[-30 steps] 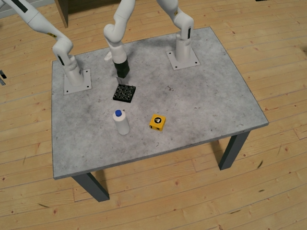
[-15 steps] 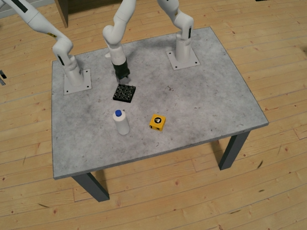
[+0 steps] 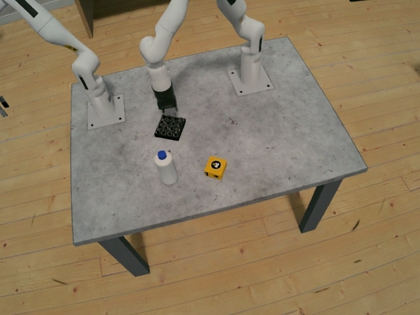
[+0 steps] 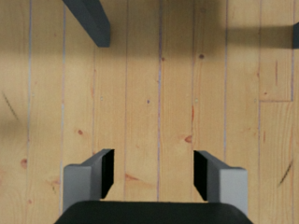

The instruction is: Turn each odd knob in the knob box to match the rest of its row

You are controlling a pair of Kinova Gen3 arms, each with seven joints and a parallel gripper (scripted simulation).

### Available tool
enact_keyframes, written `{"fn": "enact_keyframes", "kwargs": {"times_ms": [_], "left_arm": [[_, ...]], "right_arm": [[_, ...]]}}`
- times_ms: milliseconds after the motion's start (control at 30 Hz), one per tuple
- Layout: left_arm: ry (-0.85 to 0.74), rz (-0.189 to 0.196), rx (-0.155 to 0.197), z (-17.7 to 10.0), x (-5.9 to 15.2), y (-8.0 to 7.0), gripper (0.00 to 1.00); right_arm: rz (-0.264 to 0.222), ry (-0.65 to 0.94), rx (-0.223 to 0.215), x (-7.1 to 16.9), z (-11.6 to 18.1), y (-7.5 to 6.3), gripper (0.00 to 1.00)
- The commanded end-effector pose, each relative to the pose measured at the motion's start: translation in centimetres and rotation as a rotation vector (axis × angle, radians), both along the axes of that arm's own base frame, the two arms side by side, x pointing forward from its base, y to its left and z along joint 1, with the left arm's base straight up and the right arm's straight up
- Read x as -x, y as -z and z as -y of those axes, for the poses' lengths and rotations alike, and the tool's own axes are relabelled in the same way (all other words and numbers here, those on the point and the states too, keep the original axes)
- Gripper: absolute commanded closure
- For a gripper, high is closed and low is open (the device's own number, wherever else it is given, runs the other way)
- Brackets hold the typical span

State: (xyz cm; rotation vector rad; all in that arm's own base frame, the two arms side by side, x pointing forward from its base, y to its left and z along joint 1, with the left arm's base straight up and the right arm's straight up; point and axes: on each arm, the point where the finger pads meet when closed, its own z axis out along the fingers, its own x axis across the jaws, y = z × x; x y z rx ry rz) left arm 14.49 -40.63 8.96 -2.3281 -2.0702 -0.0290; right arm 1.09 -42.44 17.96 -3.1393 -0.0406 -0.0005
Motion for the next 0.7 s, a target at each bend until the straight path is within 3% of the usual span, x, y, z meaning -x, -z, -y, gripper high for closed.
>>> {"fn": "enact_keyframes", "kwargs": {"times_ms": [0, 433, 500, 667], "left_arm": [[0.09, -0.011, 0.004, -0.1, -0.3, -0.1, 0.0], [0.559, -0.022, 0.011, -0.6, -2.1, -0.4, 0.0], [0.559, -0.022, 0.011, -0.6, -2.1, -0.4, 0.0], [0.727, -0.026, 0.013, -0.7, -2.9, -0.5, 0.0]], "right_arm": [[0.0, 0.0, 0.002, 0.0, 0.0, -0.1, 0.0], [0.0, 0.0, 0.002, 0.0, 0.0, -0.1, 0.0], [0.0, 0.0, 0.002, 0.0, 0.0, -0.1, 0.0], [0.0, 0.0, 0.002, 0.0, 0.0, -0.1, 0.0]]}}
